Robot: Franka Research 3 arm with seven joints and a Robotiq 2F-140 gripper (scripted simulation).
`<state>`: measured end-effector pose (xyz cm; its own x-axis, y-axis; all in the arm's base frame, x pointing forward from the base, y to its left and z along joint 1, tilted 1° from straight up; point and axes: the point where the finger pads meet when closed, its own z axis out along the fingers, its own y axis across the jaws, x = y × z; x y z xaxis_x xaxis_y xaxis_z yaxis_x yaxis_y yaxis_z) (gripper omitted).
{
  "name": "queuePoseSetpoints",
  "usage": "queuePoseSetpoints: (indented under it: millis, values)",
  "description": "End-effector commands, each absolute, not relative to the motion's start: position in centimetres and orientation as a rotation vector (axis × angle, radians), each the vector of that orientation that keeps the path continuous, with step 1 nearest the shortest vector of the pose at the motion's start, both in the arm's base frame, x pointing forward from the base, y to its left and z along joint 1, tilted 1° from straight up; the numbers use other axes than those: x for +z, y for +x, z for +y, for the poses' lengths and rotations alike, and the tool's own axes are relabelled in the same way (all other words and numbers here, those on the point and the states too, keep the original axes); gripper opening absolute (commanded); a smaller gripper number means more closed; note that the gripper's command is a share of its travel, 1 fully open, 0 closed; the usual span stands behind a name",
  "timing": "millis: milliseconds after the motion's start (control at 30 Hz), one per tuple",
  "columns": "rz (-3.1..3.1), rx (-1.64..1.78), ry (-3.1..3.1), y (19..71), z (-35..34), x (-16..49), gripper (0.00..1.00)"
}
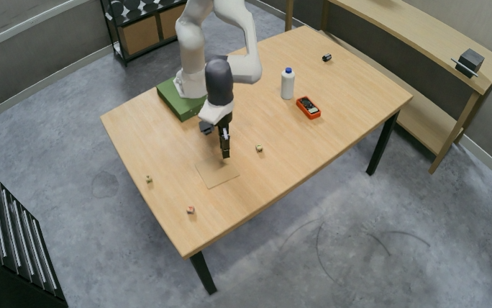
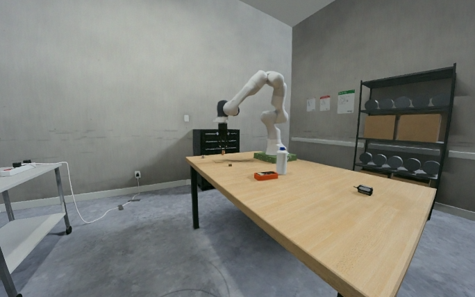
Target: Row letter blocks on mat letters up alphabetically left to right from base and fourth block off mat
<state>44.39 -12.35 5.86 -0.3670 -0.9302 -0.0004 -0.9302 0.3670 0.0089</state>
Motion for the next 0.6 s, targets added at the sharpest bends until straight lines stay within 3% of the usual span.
queuePoseSetpoints:
  millis: [0, 567]
  values:
    - [-2.593, 0.012, 1.784, 45.1, -12.8, 4.7, 0.22]
    - [-2.593, 0.012, 1.784, 45.1, -12.8, -0.4, 0.22]
